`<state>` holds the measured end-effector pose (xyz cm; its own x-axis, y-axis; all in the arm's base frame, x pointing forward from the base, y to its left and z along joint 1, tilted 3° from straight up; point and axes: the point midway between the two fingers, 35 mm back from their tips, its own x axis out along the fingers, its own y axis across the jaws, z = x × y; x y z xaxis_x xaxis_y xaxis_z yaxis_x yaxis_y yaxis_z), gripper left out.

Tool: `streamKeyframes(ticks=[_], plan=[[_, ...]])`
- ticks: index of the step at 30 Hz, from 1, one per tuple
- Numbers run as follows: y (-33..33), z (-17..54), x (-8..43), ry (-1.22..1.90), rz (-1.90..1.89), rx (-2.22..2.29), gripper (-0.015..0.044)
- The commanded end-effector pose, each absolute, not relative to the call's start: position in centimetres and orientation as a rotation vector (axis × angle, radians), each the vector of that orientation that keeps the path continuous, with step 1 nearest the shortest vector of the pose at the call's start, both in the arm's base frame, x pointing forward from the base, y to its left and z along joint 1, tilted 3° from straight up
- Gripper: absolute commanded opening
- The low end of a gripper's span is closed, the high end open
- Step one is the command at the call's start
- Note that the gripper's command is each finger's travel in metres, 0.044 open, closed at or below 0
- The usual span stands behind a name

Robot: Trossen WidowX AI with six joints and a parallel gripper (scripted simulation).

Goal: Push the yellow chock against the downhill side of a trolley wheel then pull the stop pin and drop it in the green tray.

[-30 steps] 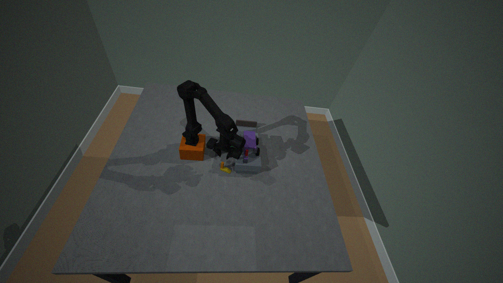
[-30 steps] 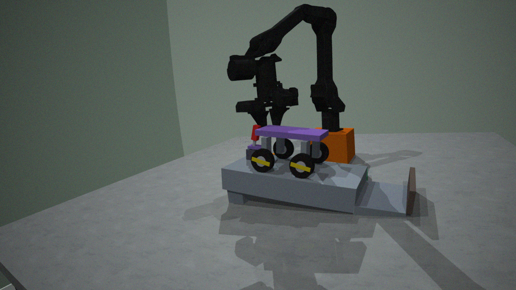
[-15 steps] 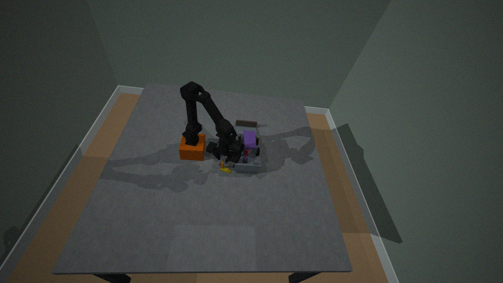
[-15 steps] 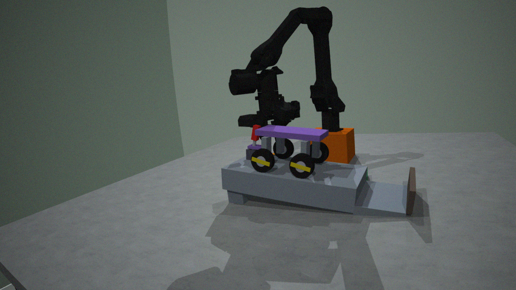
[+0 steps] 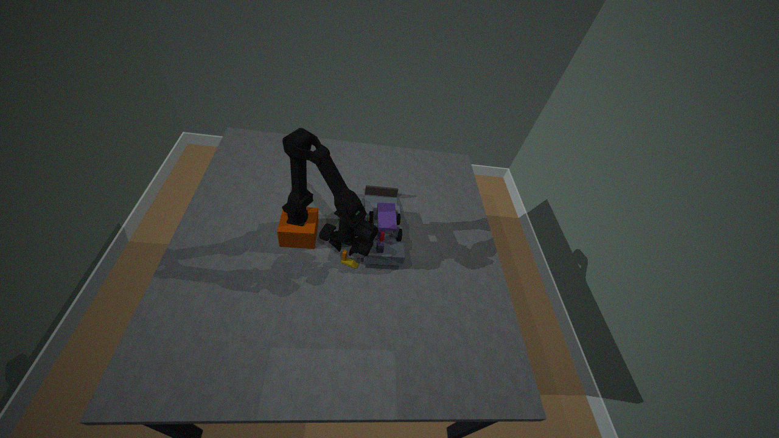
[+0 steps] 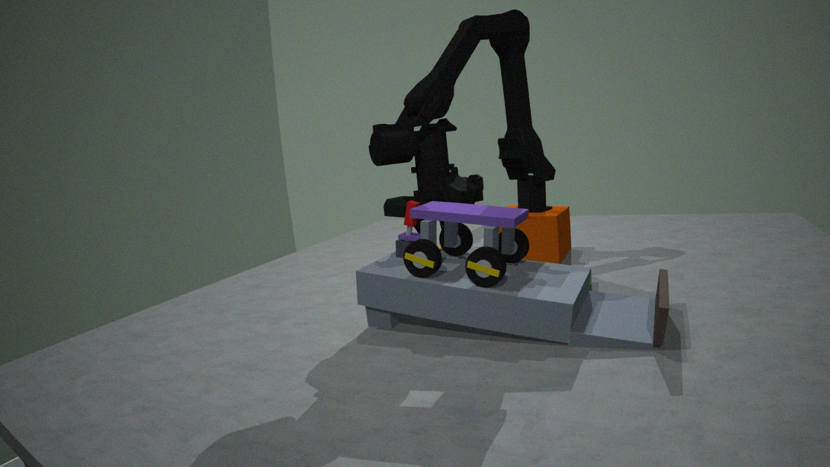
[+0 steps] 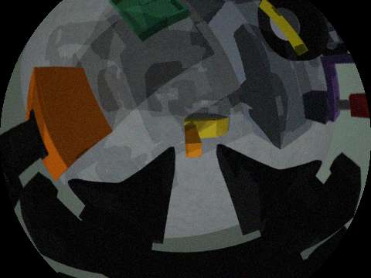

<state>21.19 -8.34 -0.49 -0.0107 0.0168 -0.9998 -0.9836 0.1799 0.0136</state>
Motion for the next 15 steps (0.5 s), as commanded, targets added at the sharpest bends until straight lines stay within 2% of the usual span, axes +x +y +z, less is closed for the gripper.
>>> streamKeyframes(ticks=[1,15], plan=[[-8.2,-1.3,21.0,1.288,1.102,-1.051,0.0190],[-8.2,-2.3,21.0,1.288,1.102,-1.051,0.0190]])
